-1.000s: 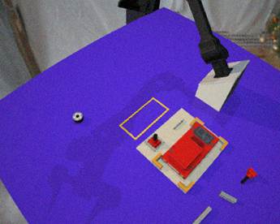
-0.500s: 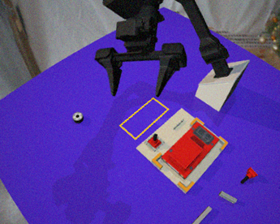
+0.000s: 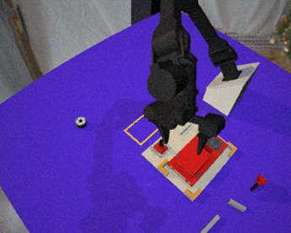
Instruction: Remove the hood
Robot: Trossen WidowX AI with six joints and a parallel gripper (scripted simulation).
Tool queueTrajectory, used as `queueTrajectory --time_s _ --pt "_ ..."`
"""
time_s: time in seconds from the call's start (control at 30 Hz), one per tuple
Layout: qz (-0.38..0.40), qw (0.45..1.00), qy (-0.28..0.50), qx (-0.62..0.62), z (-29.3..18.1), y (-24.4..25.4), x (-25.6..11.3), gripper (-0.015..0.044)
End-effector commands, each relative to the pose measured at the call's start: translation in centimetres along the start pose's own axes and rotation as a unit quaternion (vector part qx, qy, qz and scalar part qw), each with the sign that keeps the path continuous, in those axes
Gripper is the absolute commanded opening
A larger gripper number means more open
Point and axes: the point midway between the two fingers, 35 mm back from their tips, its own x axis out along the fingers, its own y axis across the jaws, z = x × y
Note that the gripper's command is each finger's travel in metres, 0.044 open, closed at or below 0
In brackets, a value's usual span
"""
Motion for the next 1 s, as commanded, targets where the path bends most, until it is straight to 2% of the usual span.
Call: queueTrajectory --time_s 0.0,0.3,0.97 --pt "-0.047 0.997 0.056 0.023 -2.5 0.3 2.2 0.0440" --pt "-0.206 0.963 0.165 0.057 -8.9 0.9 6.9 0.0440" --pt "-0.209 0.962 0.166 0.058 -9.5 0.5 7.6 0.0440"
